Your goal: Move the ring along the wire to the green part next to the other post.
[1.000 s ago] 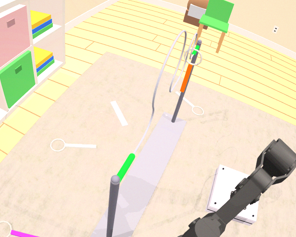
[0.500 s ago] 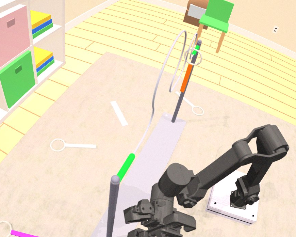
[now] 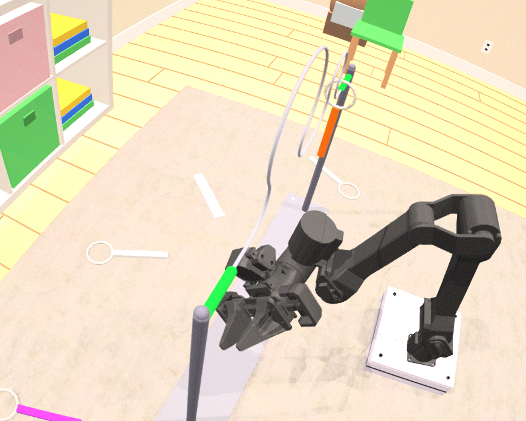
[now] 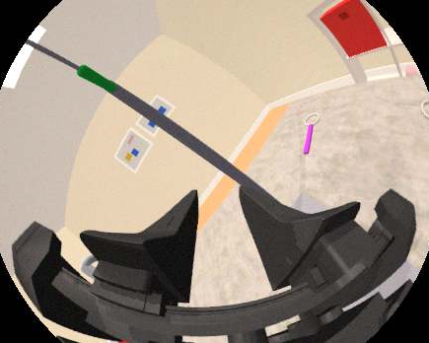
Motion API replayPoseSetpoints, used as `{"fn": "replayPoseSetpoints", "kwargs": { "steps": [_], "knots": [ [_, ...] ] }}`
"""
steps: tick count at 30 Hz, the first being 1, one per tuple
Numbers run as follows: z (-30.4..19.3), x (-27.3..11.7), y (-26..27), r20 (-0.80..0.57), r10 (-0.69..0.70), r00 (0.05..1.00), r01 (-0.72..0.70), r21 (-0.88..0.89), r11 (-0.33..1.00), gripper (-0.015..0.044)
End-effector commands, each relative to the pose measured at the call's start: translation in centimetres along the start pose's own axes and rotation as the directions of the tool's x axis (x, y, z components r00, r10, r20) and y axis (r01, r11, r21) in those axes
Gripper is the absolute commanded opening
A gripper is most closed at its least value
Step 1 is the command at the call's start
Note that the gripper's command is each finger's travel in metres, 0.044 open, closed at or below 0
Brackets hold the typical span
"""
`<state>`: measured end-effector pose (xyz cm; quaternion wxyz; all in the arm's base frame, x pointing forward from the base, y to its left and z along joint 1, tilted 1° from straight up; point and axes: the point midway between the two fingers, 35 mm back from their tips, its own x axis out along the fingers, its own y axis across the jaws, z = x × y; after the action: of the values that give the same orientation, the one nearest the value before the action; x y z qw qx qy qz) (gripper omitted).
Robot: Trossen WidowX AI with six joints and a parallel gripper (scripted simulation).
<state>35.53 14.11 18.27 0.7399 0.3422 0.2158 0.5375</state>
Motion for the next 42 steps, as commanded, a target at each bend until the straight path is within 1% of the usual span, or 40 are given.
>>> {"fn": "replayPoseSetpoints", "kwargs": {
  "steps": [1,10,19,25,32,36,42],
  "knots": [
    [1.4,-3.2,-1.2,0.08,-0.07,0.994,0.076,-0.076,0.994,0.016],
    [3.6,-12.1,-3.8,0.27,-0.25,0.93,0.308,-0.203,0.929,0.016],
    [3.9,-21.3,-4.8,0.443,-0.409,0.798,0.553,-0.268,0.789,0.016],
    [3.2,-27.1,-4.6,0.541,-0.498,0.678,0.703,-0.276,0.656,0.016],
    [1.5,-33.5,-3.5,0.635,-0.581,0.509,0.847,-0.253,0.466,0.016],
    [0.1,-36.9,-2.5,0.677,-0.616,0.403,0.91,-0.227,0.346,0.016],
    [-2.3,-41.3,-0.7,0.717,-0.65,0.251,0.968,-0.182,0.174,0.016]
  ]
}}
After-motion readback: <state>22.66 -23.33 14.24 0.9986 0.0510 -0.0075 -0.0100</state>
